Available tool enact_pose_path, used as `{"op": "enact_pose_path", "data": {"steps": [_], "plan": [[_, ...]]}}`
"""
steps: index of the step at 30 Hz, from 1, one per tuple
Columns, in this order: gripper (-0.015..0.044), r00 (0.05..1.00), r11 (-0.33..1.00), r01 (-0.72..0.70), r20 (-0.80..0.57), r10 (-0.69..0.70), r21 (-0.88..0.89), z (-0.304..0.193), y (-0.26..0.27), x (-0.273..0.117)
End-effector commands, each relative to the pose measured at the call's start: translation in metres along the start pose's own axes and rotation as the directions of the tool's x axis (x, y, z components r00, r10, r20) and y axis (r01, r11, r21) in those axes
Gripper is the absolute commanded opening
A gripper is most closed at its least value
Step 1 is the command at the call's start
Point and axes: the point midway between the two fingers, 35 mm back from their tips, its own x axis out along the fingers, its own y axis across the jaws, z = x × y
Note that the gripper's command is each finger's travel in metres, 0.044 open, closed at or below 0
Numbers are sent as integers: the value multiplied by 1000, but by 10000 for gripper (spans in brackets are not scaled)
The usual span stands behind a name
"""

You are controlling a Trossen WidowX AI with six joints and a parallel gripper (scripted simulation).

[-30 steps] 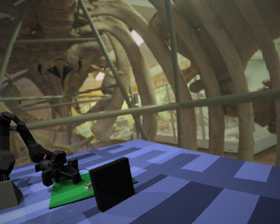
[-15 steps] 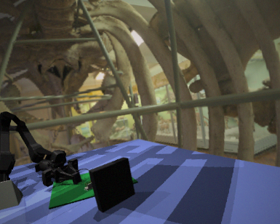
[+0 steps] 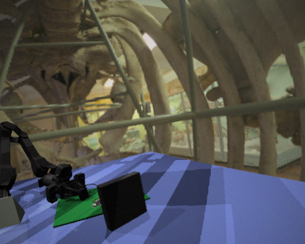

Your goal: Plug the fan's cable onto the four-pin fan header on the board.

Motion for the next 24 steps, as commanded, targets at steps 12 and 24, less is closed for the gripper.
{"op": "enact_pose_path", "data": {"steps": [12,24], "plan": [[205,1000,1000,0,0,0,0,0,0,0],[205,1000,1000,0,0,0,0,0,0,0]]}}
